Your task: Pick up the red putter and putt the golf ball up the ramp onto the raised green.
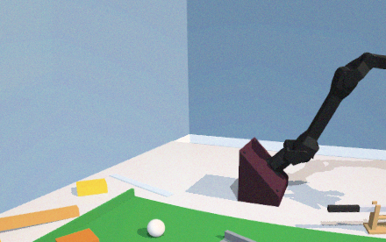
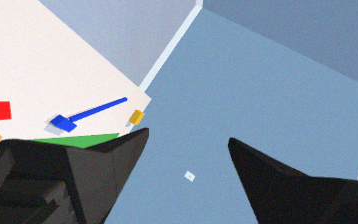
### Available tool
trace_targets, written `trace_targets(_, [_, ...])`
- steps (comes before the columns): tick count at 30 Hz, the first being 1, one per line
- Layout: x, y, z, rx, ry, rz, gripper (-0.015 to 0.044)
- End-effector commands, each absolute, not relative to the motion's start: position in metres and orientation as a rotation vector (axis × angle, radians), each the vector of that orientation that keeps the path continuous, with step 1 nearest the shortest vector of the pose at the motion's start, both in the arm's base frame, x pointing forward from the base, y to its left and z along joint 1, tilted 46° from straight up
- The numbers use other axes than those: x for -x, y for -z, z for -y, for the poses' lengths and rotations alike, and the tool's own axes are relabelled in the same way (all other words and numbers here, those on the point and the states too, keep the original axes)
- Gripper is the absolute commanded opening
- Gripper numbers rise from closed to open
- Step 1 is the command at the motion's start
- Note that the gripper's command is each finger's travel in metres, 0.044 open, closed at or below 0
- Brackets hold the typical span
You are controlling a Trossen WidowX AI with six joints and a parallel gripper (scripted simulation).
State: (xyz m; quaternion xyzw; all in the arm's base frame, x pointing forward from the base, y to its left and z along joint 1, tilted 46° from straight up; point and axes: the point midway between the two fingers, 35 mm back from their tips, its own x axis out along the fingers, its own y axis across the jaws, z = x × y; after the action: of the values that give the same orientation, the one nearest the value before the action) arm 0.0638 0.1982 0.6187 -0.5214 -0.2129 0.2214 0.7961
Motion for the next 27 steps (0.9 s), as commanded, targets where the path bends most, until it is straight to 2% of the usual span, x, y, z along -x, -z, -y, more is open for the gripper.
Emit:
trace_targets(1, [-0.064, -0.618, -0.2, 1.128, -0.472, 0.464, 0.0426])
trace_targets(8, [-0.079, -0.589, -0.262, 1.452, -0.401, 0.652, 0.044])
trace_targets(15, [-0.125, -0.523, -0.311, 1.781, -0.486, 0.718, 0.044])
trace_targets(22, [-0.183, -0.43, -0.324, 2.03, -0.754, 0.648, 0.044])
trace_targets(27, [-0.215, -0.354, -0.31, 2.105, -1.05, 0.533, 0.044])
